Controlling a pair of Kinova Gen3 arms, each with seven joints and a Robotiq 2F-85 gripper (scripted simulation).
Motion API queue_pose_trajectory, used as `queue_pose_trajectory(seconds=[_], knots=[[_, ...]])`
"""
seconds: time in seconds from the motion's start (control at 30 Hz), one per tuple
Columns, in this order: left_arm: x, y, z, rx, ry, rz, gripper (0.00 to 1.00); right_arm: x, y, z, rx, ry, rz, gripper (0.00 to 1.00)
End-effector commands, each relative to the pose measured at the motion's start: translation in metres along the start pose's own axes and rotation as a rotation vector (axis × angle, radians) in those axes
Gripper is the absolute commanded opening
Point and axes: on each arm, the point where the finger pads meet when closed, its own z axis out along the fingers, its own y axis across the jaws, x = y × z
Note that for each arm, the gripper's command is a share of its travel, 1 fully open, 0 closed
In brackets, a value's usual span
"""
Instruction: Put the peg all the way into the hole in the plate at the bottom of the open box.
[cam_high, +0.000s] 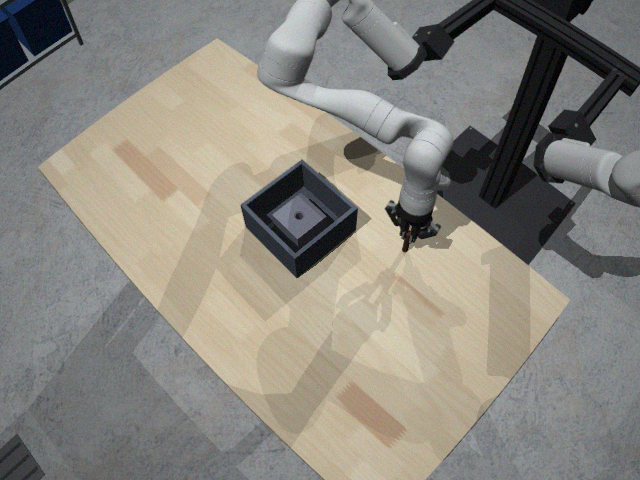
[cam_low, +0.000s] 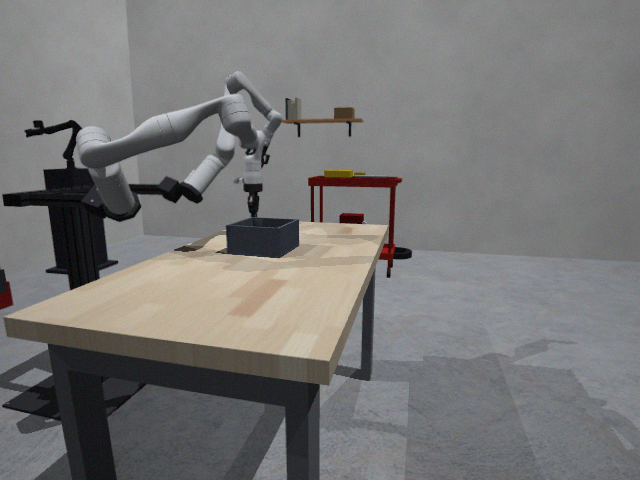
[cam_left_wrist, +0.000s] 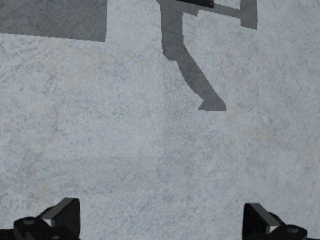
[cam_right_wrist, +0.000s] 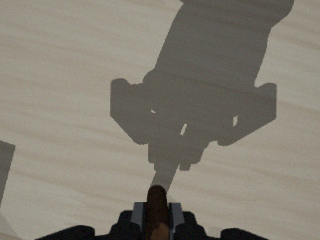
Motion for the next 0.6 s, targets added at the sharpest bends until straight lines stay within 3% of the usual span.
queue_pose_trajectory(seconds=[0.0, 0.33, 0.57], knots=[[0.000, 0.000, 0.000, 0.000, -0.001, -0.001, 1.000, 0.000, 0.000, -0.001, -0.001, -0.001, 0.000, 0.099], [0.000, 0.000, 0.000, 0.000, -0.001, -0.001, 1.000, 0.000, 0.000, -0.004, -0.001, -0.001, 0.000, 0.099], [0.000, 0.000, 0.000, 0.000, -0.001, -0.001, 1.000, 0.000, 0.000, -0.034, -0.001, -0.001, 0.000, 0.099]])
